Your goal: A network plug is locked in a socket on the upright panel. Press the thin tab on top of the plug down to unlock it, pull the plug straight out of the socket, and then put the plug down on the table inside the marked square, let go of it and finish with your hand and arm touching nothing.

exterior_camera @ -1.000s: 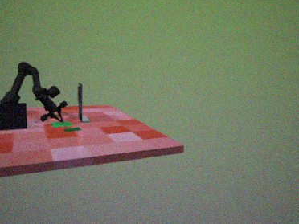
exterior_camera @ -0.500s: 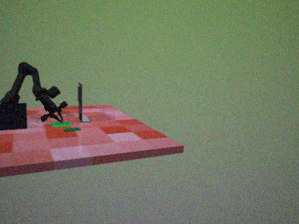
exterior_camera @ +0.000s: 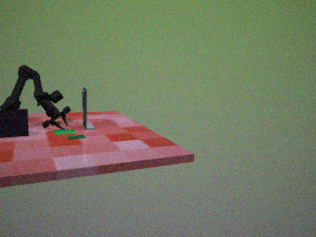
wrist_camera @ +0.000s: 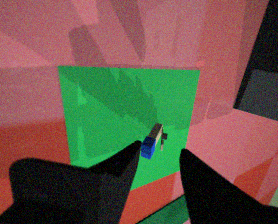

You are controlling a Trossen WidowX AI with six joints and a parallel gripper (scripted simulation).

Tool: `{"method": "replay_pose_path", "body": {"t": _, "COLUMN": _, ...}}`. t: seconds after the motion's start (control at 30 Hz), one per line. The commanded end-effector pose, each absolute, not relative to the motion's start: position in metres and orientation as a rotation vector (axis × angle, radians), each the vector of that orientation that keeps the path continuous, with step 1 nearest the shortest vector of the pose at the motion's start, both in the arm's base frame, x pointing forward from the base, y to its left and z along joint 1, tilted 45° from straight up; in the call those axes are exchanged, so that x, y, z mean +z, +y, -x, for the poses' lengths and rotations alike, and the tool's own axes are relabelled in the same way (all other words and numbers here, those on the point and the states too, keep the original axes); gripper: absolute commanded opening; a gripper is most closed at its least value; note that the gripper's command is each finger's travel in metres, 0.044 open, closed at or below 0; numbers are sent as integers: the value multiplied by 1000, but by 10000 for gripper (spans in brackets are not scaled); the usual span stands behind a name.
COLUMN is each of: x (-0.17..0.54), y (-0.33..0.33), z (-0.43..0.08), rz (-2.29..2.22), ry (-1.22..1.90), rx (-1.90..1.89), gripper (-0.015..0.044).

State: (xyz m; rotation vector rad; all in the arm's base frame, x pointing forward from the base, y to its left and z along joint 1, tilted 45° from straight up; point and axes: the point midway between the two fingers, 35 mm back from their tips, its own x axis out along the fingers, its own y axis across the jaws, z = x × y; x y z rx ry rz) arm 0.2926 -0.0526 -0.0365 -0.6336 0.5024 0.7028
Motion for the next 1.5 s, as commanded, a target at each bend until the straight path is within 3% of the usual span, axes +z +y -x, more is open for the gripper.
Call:
{"method": "replay_pose_path", "body": {"t": 0.0, "x": -33, "y": -54, "z": -290, "rz": 636, "ry": 497, "rx": 707, "gripper": 156}}
{"method": "replay_pose_path", "body": {"t": 1.47, "x": -2, "y": -91, "z": -276, "rz": 639, "ry": 510, "rx": 709, "gripper": 156}}
